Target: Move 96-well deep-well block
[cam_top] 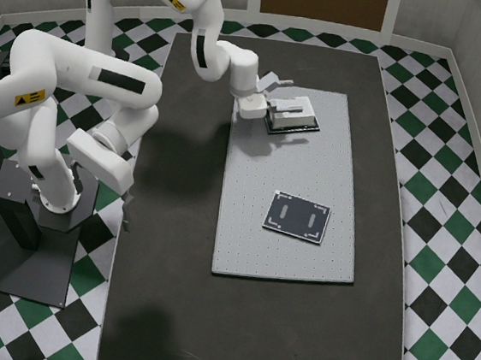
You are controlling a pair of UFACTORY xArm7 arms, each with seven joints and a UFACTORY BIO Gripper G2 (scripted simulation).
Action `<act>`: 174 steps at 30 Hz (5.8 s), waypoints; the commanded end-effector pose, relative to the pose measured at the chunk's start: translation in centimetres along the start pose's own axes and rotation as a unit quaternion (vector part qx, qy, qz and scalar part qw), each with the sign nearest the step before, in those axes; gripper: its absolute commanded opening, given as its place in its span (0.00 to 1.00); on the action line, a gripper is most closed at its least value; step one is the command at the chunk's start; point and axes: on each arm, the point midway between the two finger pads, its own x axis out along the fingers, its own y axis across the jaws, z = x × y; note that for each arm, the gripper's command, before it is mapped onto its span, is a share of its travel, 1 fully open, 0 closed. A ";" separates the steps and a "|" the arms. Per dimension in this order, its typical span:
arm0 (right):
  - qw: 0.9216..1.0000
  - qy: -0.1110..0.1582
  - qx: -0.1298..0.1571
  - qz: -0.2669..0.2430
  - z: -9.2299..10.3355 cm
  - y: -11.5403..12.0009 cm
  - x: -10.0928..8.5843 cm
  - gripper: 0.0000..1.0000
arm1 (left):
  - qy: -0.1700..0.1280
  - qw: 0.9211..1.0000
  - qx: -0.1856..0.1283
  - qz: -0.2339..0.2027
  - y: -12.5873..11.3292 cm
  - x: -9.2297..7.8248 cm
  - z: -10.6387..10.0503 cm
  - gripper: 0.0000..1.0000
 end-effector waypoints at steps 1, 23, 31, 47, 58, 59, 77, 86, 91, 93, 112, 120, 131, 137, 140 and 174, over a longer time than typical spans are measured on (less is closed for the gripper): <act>1.000 0.000 0.000 -0.001 0.0 0.0 -0.1 1.00 | -0.002 1.000 -0.002 0.000 -0.1 0.1 -0.5 0.37; 1.000 0.000 0.000 -0.001 0.0 0.0 -0.1 1.00 | -0.002 1.000 -0.002 0.000 -0.1 0.2 -3.8 0.37; 1.000 0.000 0.000 -0.001 0.0 0.0 -0.1 1.00 | -0.002 1.000 -0.002 0.000 -0.1 0.2 -4.8 0.37; 1.000 0.000 0.000 -0.001 0.0 0.0 -0.1 1.00 | -0.002 1.000 -0.002 0.000 -0.1 0.2 -5.0 0.37; 1.000 0.000 0.000 -0.001 0.0 0.0 -0.1 1.00 | -0.002 1.000 -0.002 0.000 -0.1 0.2 -5.7 0.37; 1.000 0.000 0.000 -0.001 0.0 0.0 -0.1 1.00 | -0.002 1.000 -0.002 0.000 -0.1 0.2 -5.8 0.37; 1.000 0.000 0.000 -0.001 0.0 0.0 -0.1 1.00 | -0.002 1.000 -0.002 0.000 -0.1 0.2 -6.9 0.37; 1.000 0.000 0.000 -0.001 0.0 0.0 -0.1 1.00 | -0.002 1.000 -0.002 0.000 -0.1 0.2 -7.0 0.37; 1.000 0.000 0.000 -0.001 0.0 0.0 -0.1 1.00 | -0.002 1.000 -0.002 0.000 -0.1 0.2 -7.0 0.37; 1.000 0.000 0.000 -0.001 0.0 0.0 -0.1 1.00 | -0.002 1.000 -0.002 0.000 -0.1 0.2 -7.0 0.37; 1.000 0.000 0.000 -0.001 0.0 0.0 -0.1 1.00 | -0.002 1.000 -0.002 0.000 -0.1 0.2 -7.0 0.00; 1.000 0.000 0.000 -0.001 0.0 0.0 -0.1 1.00 | -0.002 1.000 -0.002 0.000 -0.1 0.2 -7.0 0.00; 1.000 0.000 0.000 -0.001 0.0 0.0 -0.1 1.00 | -0.002 1.000 -0.002 0.000 -0.1 0.2 -7.0 0.00; 1.000 0.000 0.000 -0.001 0.0 0.0 -0.1 1.00 | -0.002 1.000 -0.002 0.000 -0.1 0.2 -7.0 0.00; 1.000 0.000 0.000 -0.001 0.0 0.0 -0.1 1.00 | -0.002 1.000 -0.002 0.000 -0.1 0.2 -7.0 0.00; 1.000 0.000 0.000 -0.001 0.0 0.0 -0.1 1.00 | -0.002 1.000 -0.002 0.000 -0.1 0.2 -5.5 0.00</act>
